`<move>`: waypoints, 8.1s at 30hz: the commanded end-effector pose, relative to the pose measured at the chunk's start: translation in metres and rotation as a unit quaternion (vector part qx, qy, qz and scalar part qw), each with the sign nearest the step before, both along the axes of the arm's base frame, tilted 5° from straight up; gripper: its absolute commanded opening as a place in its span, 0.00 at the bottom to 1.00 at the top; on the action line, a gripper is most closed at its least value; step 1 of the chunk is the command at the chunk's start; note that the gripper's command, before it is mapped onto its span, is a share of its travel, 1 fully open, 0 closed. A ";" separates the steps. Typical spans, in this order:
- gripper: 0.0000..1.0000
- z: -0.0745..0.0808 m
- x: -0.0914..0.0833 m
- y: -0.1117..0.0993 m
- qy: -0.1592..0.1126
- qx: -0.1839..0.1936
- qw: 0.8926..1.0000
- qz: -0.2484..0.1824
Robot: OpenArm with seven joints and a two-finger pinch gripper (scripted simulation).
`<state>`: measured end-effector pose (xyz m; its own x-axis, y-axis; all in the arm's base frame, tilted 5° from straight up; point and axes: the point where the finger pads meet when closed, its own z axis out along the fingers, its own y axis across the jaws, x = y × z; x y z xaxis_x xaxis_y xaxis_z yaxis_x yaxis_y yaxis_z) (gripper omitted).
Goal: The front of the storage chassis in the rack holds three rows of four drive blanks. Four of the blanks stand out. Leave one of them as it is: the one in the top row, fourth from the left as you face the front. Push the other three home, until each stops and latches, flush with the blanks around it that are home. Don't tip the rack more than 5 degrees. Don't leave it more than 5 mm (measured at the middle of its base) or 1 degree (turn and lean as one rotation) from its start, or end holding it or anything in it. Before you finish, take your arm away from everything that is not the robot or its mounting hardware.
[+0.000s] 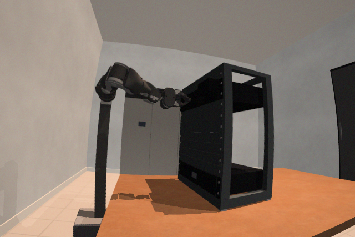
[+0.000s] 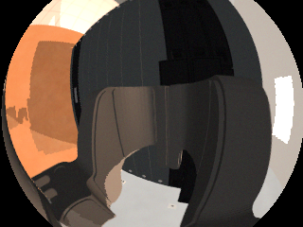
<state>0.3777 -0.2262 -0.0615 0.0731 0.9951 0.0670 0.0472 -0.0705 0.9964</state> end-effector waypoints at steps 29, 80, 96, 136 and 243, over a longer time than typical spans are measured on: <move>0.00 0.001 0.015 -0.001 -0.001 -0.001 1.000 0.002; 0.00 -0.001 0.045 -0.003 -0.001 -0.001 1.000 0.002; 0.00 -0.001 0.048 -0.003 -0.001 -0.001 1.000 0.002; 0.00 -0.002 0.055 -0.004 -0.001 0.000 1.000 0.002; 0.00 0.024 -0.048 0.002 -0.002 -0.001 1.000 0.000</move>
<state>0.3297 -0.2236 -0.0339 0.0694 0.9953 0.0683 0.0138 -0.0694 0.9975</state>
